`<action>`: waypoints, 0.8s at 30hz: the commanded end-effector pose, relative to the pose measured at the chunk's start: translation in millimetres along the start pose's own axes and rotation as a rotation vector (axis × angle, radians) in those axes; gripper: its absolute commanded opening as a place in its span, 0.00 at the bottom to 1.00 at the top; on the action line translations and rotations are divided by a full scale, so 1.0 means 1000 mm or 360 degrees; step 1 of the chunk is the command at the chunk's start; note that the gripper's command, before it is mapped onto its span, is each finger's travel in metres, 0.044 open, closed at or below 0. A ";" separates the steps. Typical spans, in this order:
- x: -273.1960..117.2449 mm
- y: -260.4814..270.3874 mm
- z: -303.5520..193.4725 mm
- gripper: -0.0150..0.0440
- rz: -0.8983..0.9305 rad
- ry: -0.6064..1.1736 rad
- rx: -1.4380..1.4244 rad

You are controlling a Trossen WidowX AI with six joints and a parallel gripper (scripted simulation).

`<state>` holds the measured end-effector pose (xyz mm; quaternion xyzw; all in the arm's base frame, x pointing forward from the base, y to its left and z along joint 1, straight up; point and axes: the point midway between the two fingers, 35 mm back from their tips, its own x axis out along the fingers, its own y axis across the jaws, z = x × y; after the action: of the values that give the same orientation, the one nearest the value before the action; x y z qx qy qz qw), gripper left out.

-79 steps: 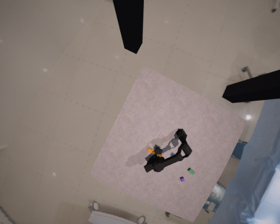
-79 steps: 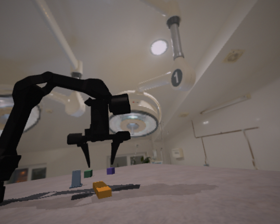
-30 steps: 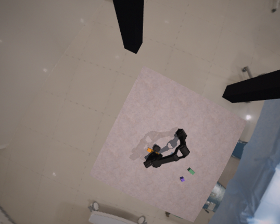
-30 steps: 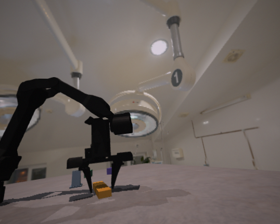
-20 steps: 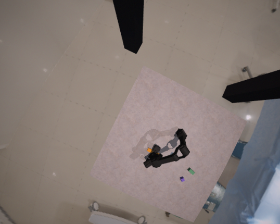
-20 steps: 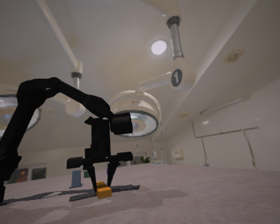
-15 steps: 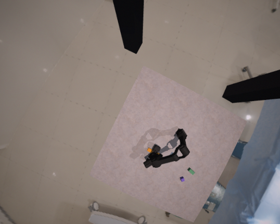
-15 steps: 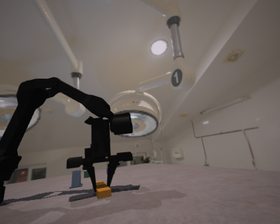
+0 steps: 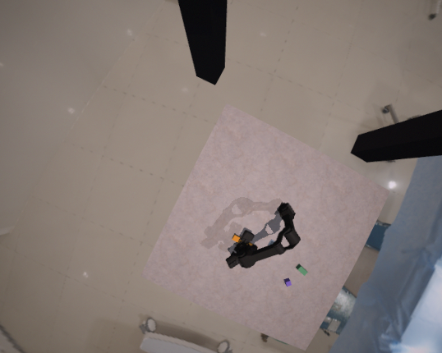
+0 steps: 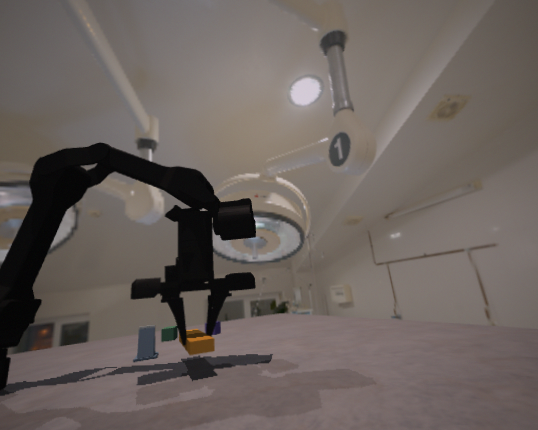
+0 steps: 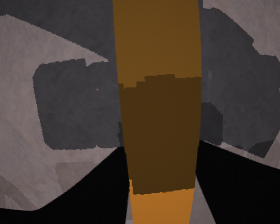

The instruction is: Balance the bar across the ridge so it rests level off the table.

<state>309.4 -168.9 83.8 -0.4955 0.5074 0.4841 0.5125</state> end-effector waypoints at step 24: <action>-0.074 0.002 0.001 0.25 -0.0022 0.0015 -0.0005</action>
<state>305.8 -167.0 145.5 -0.4955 0.5074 0.4841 0.5125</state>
